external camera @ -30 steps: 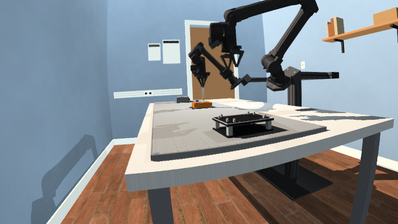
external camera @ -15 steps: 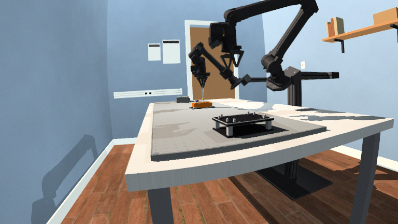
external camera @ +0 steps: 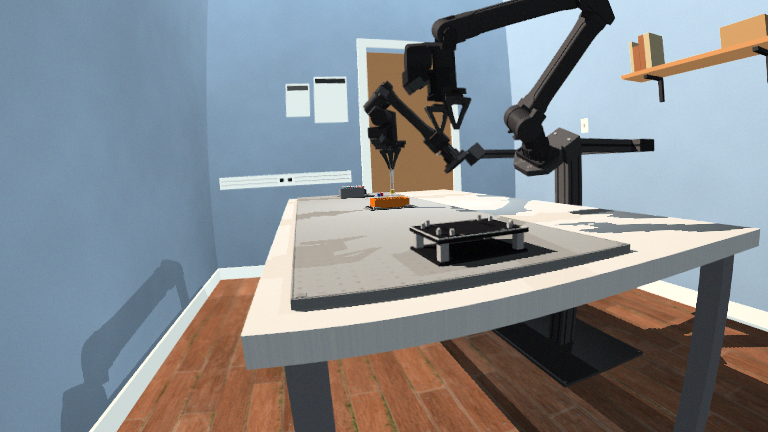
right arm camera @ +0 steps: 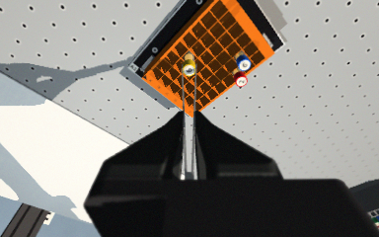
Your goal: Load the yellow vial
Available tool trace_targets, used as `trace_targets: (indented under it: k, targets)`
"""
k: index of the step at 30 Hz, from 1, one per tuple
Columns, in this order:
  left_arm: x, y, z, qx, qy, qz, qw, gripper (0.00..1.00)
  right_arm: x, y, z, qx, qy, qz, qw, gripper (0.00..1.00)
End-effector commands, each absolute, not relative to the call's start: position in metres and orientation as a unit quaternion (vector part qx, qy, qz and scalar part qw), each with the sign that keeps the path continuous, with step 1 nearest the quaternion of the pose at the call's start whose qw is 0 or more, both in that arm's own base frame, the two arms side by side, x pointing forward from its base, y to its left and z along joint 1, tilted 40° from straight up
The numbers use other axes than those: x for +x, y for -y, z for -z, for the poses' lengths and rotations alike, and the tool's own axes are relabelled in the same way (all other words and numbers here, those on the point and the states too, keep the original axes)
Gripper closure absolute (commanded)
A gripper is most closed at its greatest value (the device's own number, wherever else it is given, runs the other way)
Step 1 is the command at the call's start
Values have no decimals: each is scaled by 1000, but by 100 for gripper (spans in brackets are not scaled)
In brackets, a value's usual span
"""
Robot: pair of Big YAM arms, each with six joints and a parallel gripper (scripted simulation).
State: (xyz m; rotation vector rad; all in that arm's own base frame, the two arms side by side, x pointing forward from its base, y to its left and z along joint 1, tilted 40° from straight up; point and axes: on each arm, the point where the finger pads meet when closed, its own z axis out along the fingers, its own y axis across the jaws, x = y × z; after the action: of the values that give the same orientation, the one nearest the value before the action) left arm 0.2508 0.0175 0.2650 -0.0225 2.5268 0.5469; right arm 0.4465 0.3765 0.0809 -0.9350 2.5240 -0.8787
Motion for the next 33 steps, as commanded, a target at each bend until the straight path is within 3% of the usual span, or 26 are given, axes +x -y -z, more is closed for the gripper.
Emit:
trace_targets:
  k: [1, 33]
  targets:
    - [255, -15, -277, -16, -937, -199, 288, 0, 455, -374, -84, -322, -883, 303, 160, 91]
    - [255, -15, -277, -16, -937, -199, 288, 0, 461, -375, -85, -319, -884, 300, 166, 91]
